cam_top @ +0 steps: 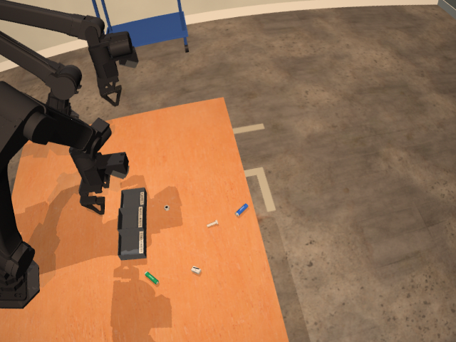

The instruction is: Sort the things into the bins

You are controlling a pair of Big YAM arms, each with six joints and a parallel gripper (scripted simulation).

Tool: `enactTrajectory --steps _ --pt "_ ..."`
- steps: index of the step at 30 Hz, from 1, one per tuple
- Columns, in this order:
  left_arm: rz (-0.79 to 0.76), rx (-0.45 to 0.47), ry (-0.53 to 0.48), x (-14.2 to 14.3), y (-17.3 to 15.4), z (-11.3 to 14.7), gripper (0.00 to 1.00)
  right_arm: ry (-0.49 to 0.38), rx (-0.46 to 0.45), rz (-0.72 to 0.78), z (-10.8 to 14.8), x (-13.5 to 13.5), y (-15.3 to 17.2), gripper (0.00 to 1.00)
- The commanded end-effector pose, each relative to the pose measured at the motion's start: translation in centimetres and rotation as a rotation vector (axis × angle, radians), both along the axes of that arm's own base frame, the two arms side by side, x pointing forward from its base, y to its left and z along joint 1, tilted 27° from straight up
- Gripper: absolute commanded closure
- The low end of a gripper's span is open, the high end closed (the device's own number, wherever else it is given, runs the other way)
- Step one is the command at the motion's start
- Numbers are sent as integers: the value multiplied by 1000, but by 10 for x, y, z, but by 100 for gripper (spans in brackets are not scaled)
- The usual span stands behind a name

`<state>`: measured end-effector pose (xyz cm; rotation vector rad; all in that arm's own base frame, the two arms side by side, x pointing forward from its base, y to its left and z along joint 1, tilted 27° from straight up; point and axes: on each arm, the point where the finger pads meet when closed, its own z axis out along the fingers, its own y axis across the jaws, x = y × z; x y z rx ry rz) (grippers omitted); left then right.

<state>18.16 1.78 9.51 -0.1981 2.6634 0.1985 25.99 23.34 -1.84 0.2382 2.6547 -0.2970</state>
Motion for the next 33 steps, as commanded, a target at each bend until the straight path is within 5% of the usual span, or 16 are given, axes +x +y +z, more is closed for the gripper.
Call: enactTrajectory --steps 1,6,33 --pt "1 2 14 -5 2 -5 0 -7 71 129 22 25 37 0" --pt "1 2 14 -5 2 -5 0 37 16 139 0 8 21 0" --pt "1 2 14 -5 2 -5 0 16 40 134 11 10 18 0"
